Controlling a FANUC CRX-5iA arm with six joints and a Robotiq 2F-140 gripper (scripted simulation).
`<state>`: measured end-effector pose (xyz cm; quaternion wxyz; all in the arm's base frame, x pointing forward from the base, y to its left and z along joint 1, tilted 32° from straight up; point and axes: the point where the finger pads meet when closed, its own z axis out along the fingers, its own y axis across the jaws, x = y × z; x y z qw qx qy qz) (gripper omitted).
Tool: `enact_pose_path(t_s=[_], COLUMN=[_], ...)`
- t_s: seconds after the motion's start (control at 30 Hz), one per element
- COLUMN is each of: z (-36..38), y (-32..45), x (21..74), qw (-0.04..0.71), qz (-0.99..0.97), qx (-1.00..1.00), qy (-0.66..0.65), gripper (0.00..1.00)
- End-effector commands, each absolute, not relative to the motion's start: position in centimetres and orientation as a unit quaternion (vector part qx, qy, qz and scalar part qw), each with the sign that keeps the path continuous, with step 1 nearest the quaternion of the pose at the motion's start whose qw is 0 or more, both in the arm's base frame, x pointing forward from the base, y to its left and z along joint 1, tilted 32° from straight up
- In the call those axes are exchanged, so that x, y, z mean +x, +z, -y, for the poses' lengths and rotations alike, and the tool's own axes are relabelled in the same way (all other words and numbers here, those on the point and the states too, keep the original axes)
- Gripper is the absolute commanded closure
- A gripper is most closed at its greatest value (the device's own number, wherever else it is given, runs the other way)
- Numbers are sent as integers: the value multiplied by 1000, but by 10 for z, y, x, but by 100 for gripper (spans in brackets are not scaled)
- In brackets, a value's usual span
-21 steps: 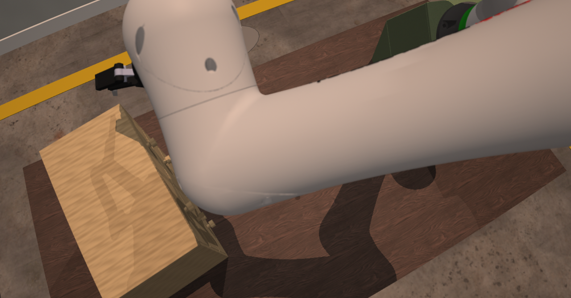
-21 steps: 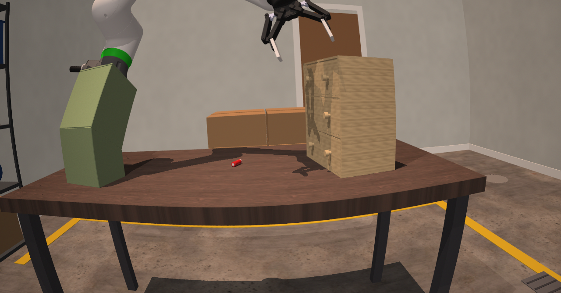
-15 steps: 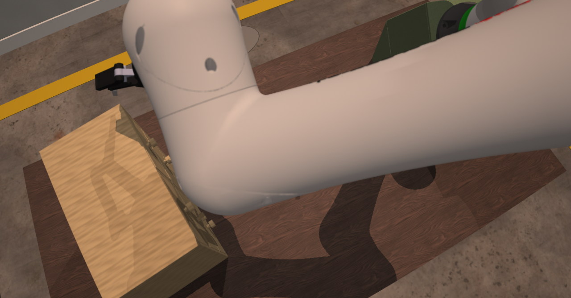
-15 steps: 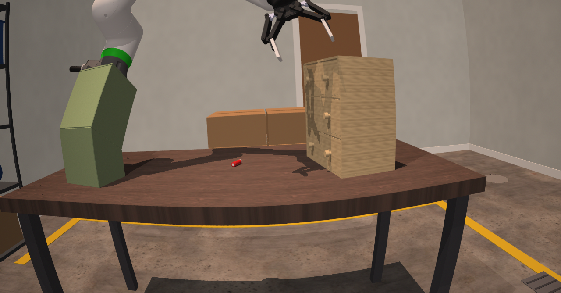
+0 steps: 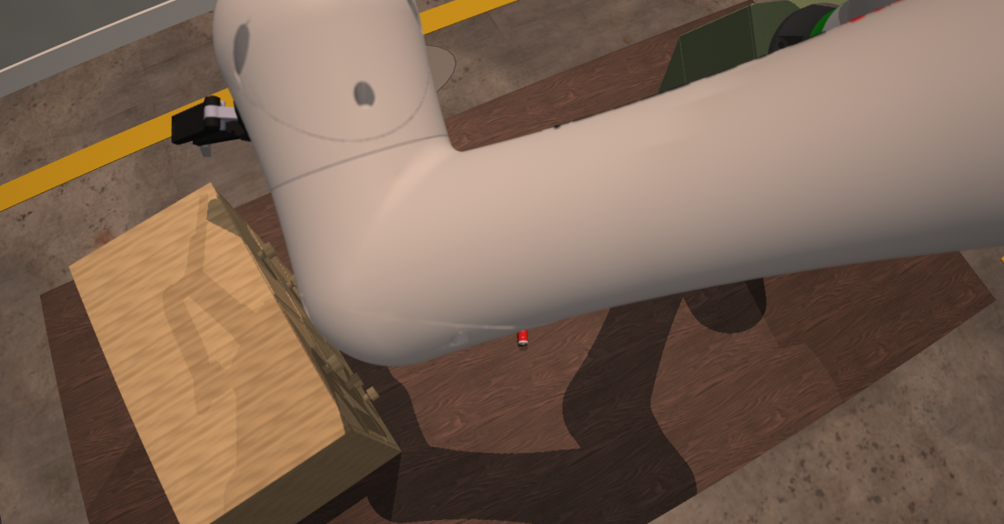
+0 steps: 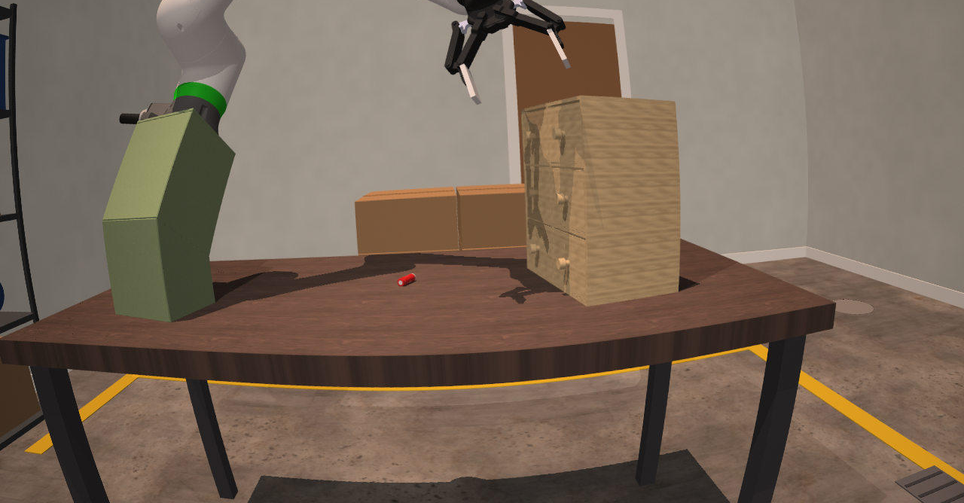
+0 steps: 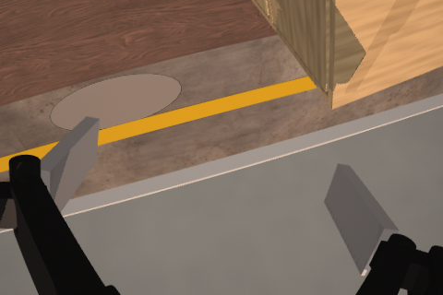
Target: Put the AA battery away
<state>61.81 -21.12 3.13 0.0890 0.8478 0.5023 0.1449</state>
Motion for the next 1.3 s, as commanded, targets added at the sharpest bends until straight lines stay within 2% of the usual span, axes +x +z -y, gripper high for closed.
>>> enact_pose_path(t_s=[0.0, 0.03, 0.07, 0.1, 0.13, 0.27, 0.33, 0.4, 0.43, 0.6, 1.27], z=[223, 223, 222, 222, 218, 203, 197, 197, 193, 191, 186], y=[24, 24, 25, 25, 29, 48, 58, 58, 65, 69, 59], x=[559, 559, 532, 532, 506, 468, 457, 457, 451, 448, 450], qw=[21, 9, -7, -23, -40, -109, -144, -144, -193, -266, -266], qz=[-397, -377, -354, -328, -303, -204, -155, -155, -85, 24, 18], qx=[908, 917, 926, 936, 944, 966, 972, 972, 973, 960, 961], qy=[134, 132, 130, 127, 125, 113, 106, 106, 95, 78, 80], gripper=[0, 0, 0, 0, 0, 0, 0, 0, 0, 0, 0])
